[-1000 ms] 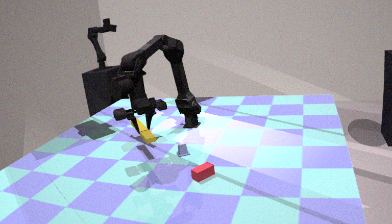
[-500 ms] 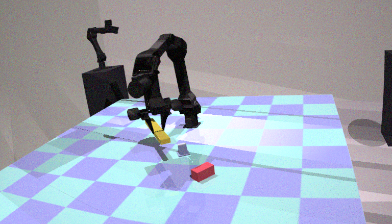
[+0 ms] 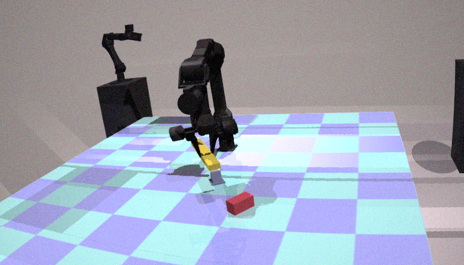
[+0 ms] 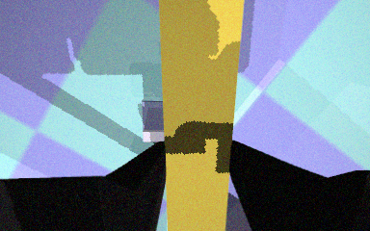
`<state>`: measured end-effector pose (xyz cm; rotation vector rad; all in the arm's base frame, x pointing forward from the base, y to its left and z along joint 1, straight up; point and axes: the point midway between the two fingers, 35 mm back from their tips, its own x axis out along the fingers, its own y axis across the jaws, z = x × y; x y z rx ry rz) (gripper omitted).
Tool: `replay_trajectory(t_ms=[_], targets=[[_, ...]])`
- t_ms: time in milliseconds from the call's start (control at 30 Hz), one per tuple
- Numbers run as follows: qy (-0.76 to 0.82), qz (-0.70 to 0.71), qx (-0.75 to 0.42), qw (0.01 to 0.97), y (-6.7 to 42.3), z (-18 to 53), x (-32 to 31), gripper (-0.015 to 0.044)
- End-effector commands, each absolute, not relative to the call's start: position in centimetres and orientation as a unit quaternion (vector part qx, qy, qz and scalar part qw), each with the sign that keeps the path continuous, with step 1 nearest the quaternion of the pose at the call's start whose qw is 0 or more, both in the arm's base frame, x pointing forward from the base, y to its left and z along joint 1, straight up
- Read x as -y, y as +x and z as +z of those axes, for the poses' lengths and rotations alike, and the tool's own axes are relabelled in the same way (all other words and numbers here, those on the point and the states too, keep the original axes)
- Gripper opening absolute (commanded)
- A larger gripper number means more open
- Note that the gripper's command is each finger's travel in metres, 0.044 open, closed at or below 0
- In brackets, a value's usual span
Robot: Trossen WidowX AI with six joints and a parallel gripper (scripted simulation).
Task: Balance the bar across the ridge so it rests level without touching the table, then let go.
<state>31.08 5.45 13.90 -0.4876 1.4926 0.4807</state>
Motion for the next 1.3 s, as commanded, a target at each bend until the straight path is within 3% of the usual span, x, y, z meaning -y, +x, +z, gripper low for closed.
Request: replay_trajectory(t_ms=[0,1267], targets=[[-0.21,0.208,-0.667,0.684,30.7,13.9,-7.1,0.0],[-0.206,0.205,-0.668,0.685,30.5,9.6,-7.9,0.0]])
